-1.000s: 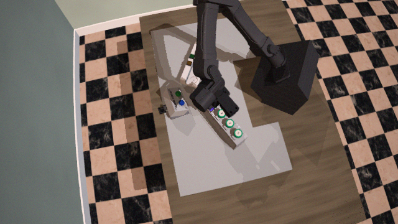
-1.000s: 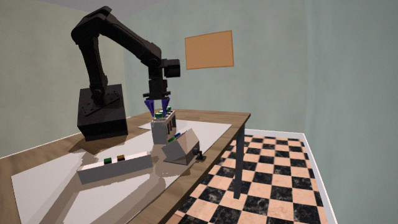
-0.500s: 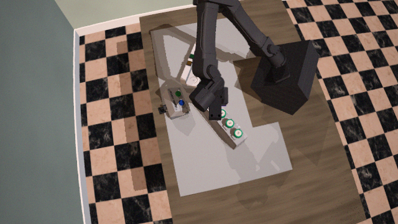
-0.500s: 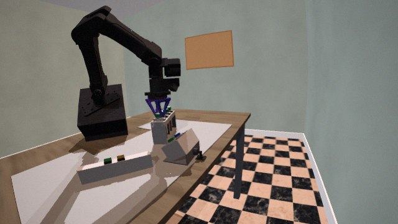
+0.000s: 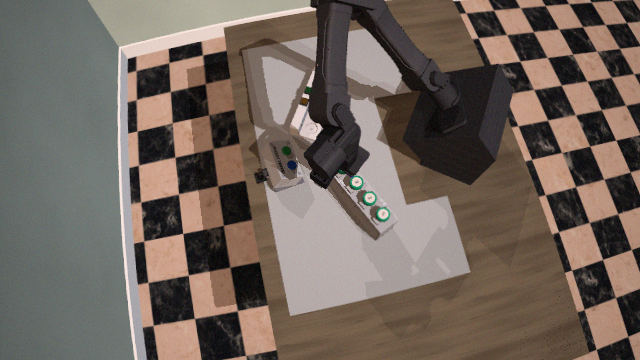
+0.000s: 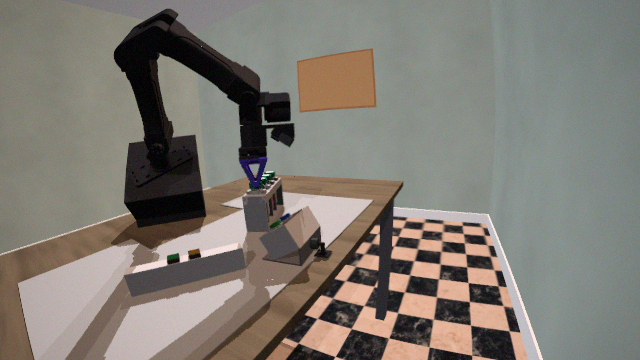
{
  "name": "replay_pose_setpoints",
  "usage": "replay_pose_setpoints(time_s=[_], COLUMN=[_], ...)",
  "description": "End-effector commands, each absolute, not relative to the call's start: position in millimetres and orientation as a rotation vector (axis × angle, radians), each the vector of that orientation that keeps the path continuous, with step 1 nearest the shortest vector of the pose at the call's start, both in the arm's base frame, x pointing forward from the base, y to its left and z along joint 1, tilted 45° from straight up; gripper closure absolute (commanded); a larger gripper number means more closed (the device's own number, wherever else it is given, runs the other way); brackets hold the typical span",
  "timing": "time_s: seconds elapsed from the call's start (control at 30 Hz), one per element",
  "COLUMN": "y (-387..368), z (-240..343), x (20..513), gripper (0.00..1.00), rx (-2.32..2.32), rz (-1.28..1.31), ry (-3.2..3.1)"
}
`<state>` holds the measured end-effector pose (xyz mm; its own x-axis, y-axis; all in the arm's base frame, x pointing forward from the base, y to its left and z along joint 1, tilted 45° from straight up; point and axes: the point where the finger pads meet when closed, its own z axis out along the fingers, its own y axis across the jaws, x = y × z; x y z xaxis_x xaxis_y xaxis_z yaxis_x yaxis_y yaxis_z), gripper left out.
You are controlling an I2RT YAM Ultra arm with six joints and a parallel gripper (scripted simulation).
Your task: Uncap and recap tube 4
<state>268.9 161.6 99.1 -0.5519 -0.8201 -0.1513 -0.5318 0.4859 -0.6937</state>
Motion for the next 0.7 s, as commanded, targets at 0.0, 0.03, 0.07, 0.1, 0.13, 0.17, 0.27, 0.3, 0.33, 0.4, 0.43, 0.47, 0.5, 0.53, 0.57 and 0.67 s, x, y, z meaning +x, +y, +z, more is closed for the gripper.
replay_pose_setpoints(time_s=[0.0, 0.03, 0.07, 0.1, 0.13, 0.17, 0.27, 0.3, 0.33, 0.4, 0.43, 0.47, 0.5, 0.53, 0.57, 0.67], y=[166.3, 166.4, 166.4, 166.5, 166.5, 166.6, 166.6, 166.6, 166.6, 166.6, 166.6, 166.6, 166.6, 166.6, 166.6, 166.6], z=[102.2, 102.1, 102.1, 102.1, 102.0, 102.0, 102.0, 102.0, 102.0, 102.0, 102.0, 102.0, 102.0, 102.0, 102.0, 102.0], x=[267.0, 266.8, 266.7, 266.5, 266.3, 266.2, 266.1, 266.0, 265.9, 265.8, 265.8, 265.8, 265.8, 265.8, 265.8, 265.8], gripper=[0.51, 0.51, 0.51, 0.51, 0.51, 0.51, 0.51, 0.51, 0.51, 1.0, 1.0, 1.0, 1.0, 1.0, 1.0, 1.0], rx=[-1.042, -1.042, -1.042, -1.042, -1.042, -1.042, -1.042, -1.042, -1.042, -1.042, -1.042, -1.042, -1.042, -1.042, -1.042, -1.042], rz=[-0.785, -0.785, -0.785, -0.785, -0.785, -0.785, -0.785, -0.785, -0.785, -0.785, -0.785, -0.785, -0.785, -0.785, -0.785, -0.785], ry=[2.278, 2.278, 2.278, 2.278, 2.278, 2.278, 2.278, 2.278, 2.278, 2.278, 2.278, 2.278, 2.278, 2.278, 2.278, 2.278])
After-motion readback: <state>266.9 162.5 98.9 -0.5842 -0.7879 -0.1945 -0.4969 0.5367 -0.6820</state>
